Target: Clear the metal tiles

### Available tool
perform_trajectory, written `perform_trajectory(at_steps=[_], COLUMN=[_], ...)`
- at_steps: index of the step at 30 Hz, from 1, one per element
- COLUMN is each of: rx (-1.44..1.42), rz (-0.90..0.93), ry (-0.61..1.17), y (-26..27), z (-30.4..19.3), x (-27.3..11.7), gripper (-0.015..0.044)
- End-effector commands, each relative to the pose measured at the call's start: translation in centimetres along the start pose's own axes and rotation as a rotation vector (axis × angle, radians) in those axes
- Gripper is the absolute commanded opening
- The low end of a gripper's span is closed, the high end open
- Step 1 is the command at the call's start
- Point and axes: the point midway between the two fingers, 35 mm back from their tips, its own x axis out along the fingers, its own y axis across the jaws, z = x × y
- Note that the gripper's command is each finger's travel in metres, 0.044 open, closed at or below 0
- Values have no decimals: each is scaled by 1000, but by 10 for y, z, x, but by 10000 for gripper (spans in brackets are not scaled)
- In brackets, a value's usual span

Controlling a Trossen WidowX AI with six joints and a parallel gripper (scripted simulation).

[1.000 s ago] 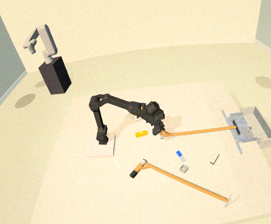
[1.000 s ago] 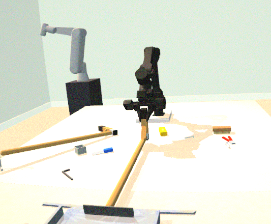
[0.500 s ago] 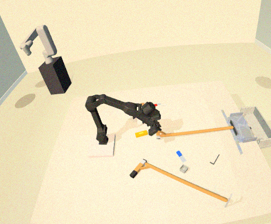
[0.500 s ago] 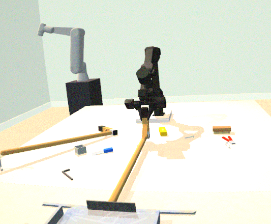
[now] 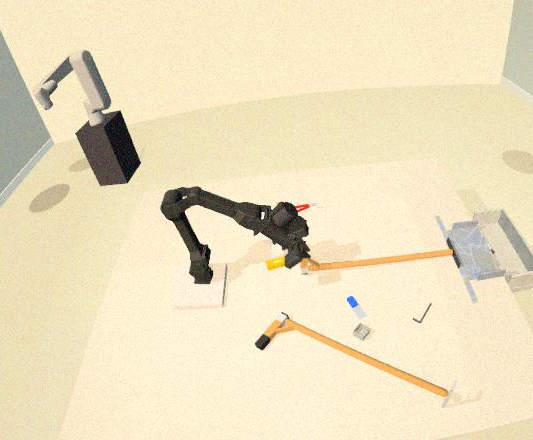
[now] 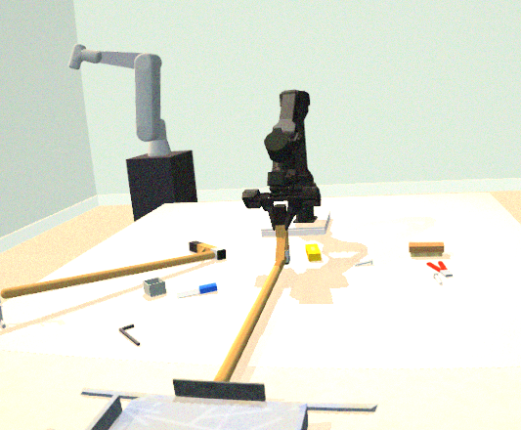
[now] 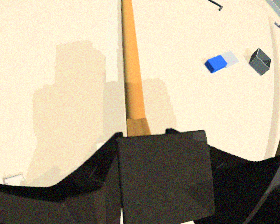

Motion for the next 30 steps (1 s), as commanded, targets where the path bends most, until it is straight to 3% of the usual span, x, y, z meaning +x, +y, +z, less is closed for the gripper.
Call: perform_trajectory(at_steps=[1,30], rx=[3,0], rz=[-1,0], ry=[-10,-5], y=[0,0], z=[-4,-32], x=[-5,-16], gripper=[0,0])
